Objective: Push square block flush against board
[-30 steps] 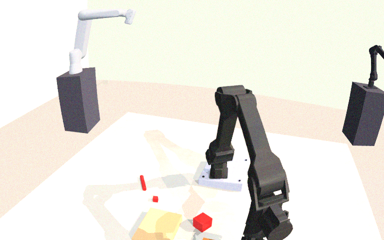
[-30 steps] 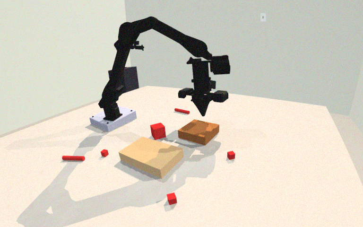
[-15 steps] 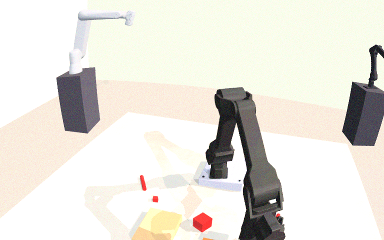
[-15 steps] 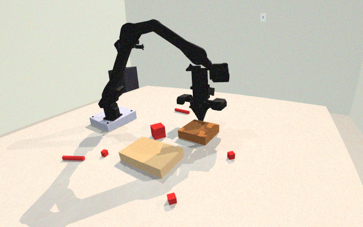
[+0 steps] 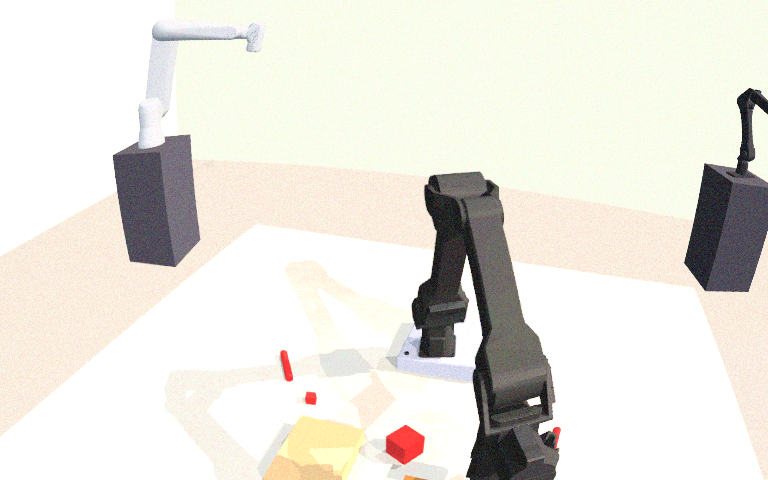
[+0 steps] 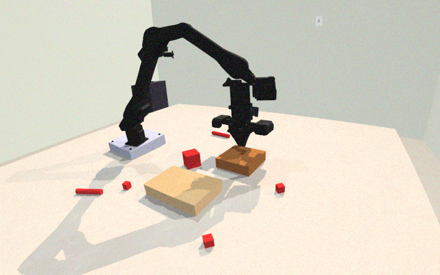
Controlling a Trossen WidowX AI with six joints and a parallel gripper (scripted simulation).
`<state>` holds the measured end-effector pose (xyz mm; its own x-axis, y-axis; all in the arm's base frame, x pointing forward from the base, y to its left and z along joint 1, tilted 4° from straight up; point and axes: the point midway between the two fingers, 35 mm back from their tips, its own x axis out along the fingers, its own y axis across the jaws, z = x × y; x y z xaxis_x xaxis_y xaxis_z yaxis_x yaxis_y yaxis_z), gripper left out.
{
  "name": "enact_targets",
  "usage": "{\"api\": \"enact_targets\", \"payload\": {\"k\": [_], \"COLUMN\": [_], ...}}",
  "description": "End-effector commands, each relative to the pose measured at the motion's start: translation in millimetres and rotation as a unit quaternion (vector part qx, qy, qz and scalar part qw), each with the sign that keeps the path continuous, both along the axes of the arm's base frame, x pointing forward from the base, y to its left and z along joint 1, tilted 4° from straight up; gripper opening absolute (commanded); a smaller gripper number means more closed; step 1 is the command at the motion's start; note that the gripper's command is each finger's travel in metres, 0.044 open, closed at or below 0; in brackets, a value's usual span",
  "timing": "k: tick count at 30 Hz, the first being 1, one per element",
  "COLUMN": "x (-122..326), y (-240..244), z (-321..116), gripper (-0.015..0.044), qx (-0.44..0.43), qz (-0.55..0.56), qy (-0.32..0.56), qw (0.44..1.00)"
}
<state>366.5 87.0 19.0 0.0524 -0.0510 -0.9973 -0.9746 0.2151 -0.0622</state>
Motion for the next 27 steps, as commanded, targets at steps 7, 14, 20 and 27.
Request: {"api": "enact_targets", "payload": {"k": [7,14,20,27], "x": [-4,-5,-5,-6], "y": [-13,-20,-26,-33], "z": [-2,-1,-1,-1], "gripper": [0.0000,0.0000,0.0000,0.0000], "qx": [-0.004,-0.004,-0.004,-0.004], "qz": [-0.001,-0.001,-0.001,-0.001], "qy": [0.004,0.004,0.004,0.004], "qw": [1.000,1.000,1.000,1.000]}}
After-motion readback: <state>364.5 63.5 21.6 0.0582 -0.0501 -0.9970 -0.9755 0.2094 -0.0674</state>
